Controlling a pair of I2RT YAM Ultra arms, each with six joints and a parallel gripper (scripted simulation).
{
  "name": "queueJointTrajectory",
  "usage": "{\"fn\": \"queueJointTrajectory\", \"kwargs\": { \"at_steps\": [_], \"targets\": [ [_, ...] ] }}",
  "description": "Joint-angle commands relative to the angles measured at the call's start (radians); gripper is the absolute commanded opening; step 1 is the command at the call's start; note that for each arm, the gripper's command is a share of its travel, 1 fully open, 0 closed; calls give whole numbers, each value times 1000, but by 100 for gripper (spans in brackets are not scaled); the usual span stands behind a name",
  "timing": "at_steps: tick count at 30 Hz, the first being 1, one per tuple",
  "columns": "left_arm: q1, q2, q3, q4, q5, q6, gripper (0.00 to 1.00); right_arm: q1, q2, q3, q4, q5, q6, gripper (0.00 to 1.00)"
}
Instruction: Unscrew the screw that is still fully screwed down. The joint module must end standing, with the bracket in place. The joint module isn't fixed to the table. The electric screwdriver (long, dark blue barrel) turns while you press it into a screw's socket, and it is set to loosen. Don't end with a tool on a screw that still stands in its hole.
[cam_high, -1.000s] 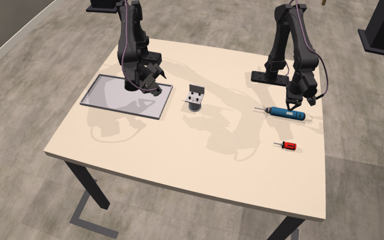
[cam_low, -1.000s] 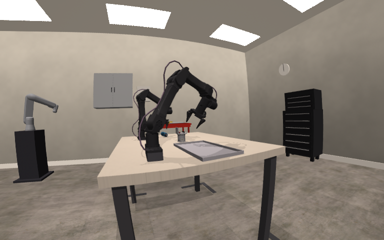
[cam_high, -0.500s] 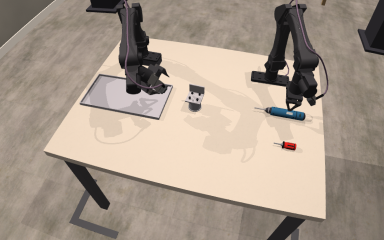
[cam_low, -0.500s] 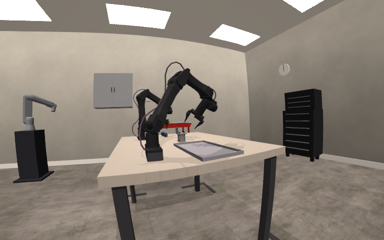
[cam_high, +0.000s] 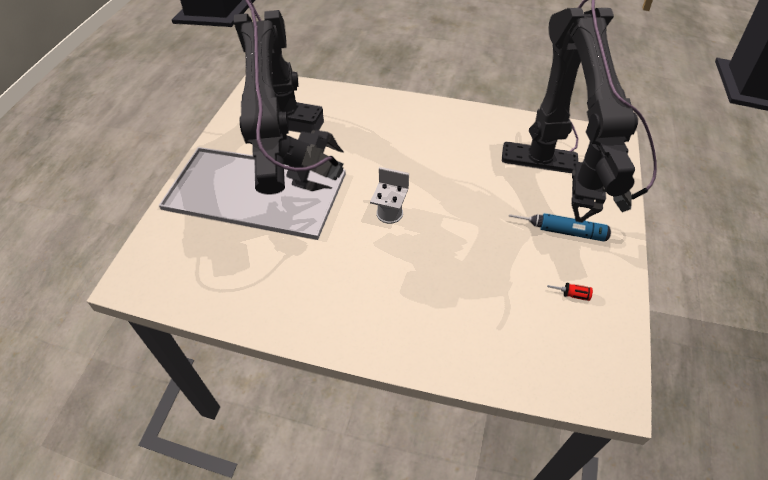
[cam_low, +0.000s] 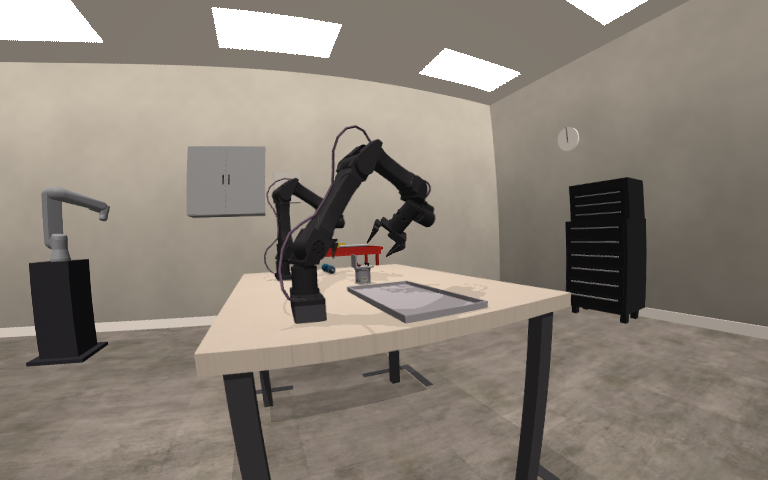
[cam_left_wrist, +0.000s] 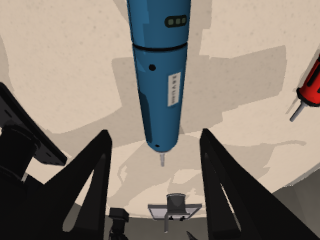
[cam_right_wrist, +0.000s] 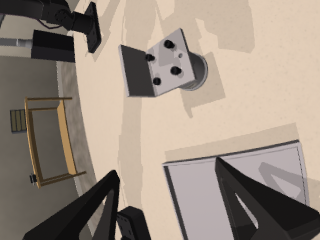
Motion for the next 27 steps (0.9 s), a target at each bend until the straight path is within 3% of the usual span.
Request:
{"fn": "queueJointTrajectory", "kwargs": {
  "at_steps": [1,27],
  "targets": [
    [0,-22,32,-19,-10,-9,65,12,5,28,23,-68,-92,86],
    [0,-22,32,-19,-10,-9,65,25,63,36,10,-285,-495,86]
  ]
}}
